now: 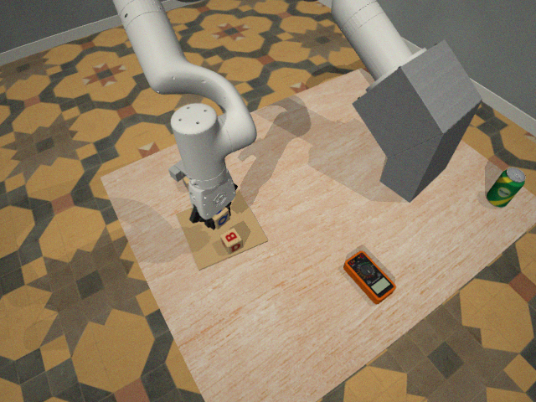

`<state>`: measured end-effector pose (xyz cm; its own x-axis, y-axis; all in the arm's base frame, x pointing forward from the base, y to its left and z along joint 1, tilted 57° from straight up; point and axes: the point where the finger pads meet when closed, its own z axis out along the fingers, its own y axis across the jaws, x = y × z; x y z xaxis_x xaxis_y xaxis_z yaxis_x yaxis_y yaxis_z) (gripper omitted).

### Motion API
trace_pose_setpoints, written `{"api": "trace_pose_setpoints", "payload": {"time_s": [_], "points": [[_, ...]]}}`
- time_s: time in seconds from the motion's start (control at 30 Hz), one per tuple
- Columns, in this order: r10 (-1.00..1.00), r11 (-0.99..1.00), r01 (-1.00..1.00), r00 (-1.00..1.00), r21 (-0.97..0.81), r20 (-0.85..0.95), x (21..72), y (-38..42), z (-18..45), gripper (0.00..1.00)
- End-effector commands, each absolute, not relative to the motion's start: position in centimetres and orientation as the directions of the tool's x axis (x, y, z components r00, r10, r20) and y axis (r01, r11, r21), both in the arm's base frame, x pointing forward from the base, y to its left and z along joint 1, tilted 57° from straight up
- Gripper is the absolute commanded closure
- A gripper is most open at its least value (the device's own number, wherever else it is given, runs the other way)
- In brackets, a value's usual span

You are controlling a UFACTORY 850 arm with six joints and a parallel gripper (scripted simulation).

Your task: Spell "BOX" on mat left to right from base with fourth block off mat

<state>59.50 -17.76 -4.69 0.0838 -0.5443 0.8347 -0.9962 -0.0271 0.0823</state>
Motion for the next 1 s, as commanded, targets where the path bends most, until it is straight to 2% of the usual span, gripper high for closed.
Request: {"api": "trace_pose_setpoints", "payload": {"time_s": [0.0,0.17,0.97], "points": [[-0.545,0.035,-0.998,-0.055,-0.043,0.837,58.5,-18.8,-2.8,0.56],[-0.54,0.09,-0.988,-0.153,-0.125,0.828,57.7,-19.6,-1.4,0.56],[-0.539,0.096,-0.986,-0.166,-0.136,0.826,57.5,-20.2,-1.6,0.56]]}}
